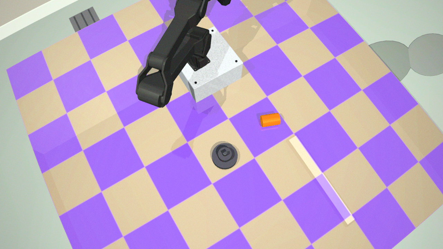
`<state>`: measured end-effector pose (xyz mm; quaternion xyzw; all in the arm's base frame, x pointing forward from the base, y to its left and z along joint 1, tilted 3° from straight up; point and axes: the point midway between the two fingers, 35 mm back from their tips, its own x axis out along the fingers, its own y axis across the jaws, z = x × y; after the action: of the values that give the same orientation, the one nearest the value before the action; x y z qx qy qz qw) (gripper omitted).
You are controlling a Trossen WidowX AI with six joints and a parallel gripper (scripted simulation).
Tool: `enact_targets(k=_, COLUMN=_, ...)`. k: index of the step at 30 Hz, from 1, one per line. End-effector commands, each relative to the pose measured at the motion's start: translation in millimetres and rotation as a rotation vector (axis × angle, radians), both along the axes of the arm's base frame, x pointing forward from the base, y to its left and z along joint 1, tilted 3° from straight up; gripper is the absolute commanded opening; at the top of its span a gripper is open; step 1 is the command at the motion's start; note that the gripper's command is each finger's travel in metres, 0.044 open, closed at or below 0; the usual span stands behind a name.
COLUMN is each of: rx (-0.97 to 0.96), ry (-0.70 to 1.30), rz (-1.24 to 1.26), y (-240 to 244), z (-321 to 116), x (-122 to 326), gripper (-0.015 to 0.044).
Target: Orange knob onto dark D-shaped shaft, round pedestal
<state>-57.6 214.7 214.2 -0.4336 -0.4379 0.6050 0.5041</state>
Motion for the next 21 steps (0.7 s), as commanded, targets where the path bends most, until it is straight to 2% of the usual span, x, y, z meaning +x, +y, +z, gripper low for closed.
enact_targets(k=1, rx=-0.006, ry=-0.001, rz=-0.006, y=0.9, z=-0.4, x=1.1, gripper=0.0426)
enact_targets(k=2, rx=-0.025, ry=-0.003, rz=-0.025, y=3.7, z=-1.5, x=4.4, gripper=0.0440)
enact_targets(k=11, rx=-0.379, ry=0.051, rz=-0.382, y=44.4, z=-30.2, x=81.8, gripper=0.0440)
enact_targets(k=21, rx=-0.760, ry=0.330, rz=-0.820, y=45.8, z=-83.0, x=199.8, gripper=0.0440)
